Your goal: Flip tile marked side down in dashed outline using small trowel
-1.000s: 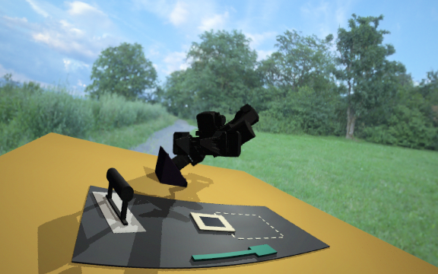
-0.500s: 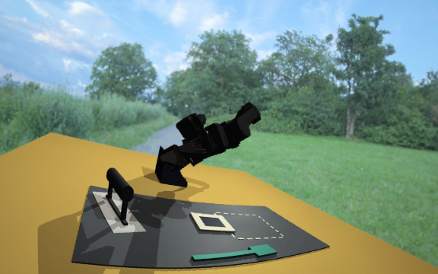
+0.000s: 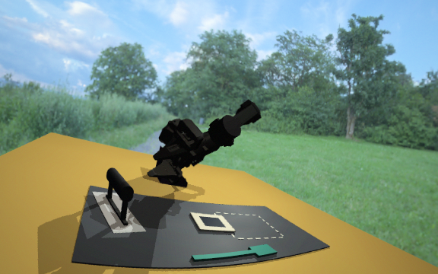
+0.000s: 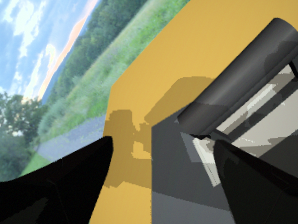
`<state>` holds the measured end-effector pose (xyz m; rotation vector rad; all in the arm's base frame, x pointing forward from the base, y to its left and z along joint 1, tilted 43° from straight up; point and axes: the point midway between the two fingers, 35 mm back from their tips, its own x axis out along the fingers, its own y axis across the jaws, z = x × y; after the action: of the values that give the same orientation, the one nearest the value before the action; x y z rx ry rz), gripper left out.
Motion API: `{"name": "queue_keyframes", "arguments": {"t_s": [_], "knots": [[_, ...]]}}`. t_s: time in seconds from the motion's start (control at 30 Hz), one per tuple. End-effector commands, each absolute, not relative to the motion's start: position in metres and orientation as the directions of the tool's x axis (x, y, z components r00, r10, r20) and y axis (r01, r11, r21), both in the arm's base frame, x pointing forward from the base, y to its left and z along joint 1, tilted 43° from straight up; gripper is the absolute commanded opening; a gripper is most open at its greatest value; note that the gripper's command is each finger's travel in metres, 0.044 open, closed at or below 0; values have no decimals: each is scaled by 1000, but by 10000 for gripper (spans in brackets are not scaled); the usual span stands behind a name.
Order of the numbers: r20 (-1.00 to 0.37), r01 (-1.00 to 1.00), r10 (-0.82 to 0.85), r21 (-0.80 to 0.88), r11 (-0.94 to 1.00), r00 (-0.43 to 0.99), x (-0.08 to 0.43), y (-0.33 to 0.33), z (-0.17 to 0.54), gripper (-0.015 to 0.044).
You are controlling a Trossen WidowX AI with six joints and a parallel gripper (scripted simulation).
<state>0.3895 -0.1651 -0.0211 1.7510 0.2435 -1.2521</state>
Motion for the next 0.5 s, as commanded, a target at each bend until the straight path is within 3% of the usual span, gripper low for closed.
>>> {"name": "queue_keyframes", "arguments": {"t_s": [0.0,0.47], "knots": [[-850,567,-300,516,-642,434,392,-168,-30,300],[-937,311,-155,256,-915,314,384,-171,-66,300]]}}
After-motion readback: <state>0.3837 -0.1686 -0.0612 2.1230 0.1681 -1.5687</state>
